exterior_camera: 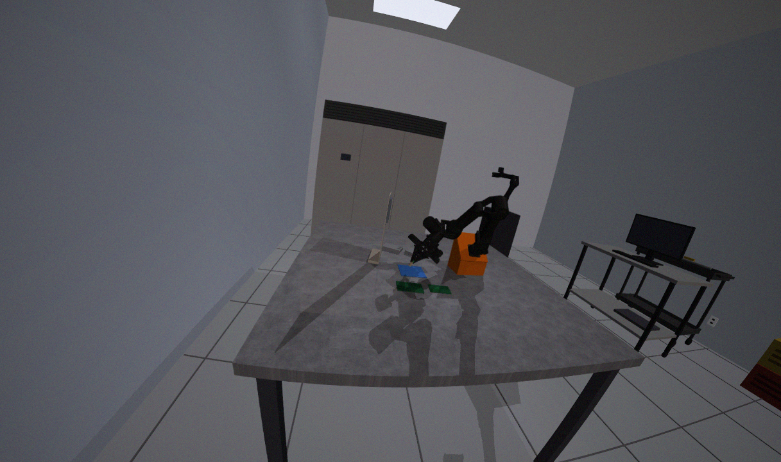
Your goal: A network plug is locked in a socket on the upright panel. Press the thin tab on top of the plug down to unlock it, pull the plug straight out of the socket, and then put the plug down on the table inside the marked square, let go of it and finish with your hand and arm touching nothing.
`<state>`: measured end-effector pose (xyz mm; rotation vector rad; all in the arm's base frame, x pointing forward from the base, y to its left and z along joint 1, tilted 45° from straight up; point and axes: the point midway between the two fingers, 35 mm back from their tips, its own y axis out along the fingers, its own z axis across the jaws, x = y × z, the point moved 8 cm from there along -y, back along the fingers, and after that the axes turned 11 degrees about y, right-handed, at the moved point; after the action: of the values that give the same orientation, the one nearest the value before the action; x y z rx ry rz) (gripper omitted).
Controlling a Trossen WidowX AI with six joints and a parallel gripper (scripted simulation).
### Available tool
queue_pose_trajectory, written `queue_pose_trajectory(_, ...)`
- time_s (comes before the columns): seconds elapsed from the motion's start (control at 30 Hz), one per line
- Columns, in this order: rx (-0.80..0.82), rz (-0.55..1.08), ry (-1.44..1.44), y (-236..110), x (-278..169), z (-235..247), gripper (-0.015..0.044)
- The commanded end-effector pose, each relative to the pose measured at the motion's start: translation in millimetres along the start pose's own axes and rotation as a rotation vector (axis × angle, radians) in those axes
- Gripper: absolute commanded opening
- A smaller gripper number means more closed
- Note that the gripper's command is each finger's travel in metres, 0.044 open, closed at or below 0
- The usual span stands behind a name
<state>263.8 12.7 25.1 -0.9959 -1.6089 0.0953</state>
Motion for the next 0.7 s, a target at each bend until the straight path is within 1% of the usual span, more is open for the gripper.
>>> queue_pose_trajectory(0.0,0.003,0.005,0.005,4.4,-1.0,5.1,0.0000)
queue_pose_trajectory(0.67,0.002,0.001,0.007,17.6,-1.2,16.6,0.0000)
